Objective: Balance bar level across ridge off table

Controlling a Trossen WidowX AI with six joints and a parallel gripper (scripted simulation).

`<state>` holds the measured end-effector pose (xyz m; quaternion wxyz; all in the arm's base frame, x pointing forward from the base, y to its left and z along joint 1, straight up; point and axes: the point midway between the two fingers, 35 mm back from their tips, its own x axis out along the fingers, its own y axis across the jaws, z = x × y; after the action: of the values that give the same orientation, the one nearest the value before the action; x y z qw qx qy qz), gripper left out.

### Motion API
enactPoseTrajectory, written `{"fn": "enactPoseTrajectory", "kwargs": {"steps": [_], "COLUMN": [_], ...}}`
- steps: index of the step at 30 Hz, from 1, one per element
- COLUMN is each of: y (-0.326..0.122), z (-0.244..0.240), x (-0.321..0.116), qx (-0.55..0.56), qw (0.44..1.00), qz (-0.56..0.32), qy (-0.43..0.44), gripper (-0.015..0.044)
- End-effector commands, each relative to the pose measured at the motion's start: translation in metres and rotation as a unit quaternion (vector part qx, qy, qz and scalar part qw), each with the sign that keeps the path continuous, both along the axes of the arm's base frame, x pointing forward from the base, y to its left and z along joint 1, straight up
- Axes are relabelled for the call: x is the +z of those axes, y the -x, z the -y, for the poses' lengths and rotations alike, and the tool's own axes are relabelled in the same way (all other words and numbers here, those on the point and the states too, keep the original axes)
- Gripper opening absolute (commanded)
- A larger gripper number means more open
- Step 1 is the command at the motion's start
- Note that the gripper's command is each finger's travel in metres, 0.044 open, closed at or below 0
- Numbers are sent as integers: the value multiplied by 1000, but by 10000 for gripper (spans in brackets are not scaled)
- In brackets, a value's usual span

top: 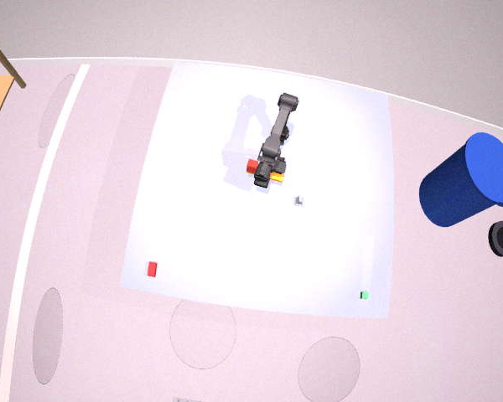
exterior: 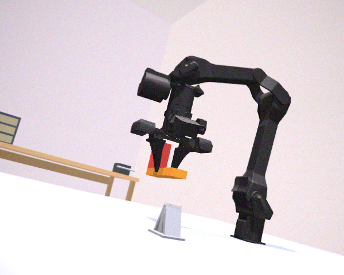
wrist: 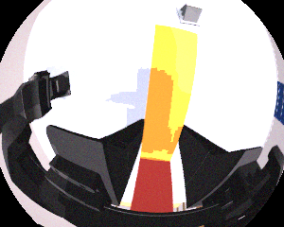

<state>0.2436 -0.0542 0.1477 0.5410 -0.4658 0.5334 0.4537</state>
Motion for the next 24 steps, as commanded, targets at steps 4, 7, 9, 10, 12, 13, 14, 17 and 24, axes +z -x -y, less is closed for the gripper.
{"fn": "enactPoseTrajectory", "kwargs": {"steps": [4, 7, 9, 10, 12, 13, 14, 17, 24], "y": [-15, -21, -25, -27, -30, -32, -34, -39, -50], "z": [-15, -22, -27, -30, -35, -38, -41, -50, -71], "x": [4, 5, 6, 6, 7, 7, 7, 8, 9], "qx": [7, 12, 15, 16, 19, 21, 22, 27, 38], "qw": [1000, 1000, 1000, 1000, 1000, 1000, 1000, 1000, 999], "qz": [3, 4, 4, 4, 4, 4, 4, 4, 5], "qy": [-1, -1, -1, -1, -2, -2, -2, -2, -3], "gripper": [0, 0, 0, 0, 0, 0, 0, 0, 0]}}
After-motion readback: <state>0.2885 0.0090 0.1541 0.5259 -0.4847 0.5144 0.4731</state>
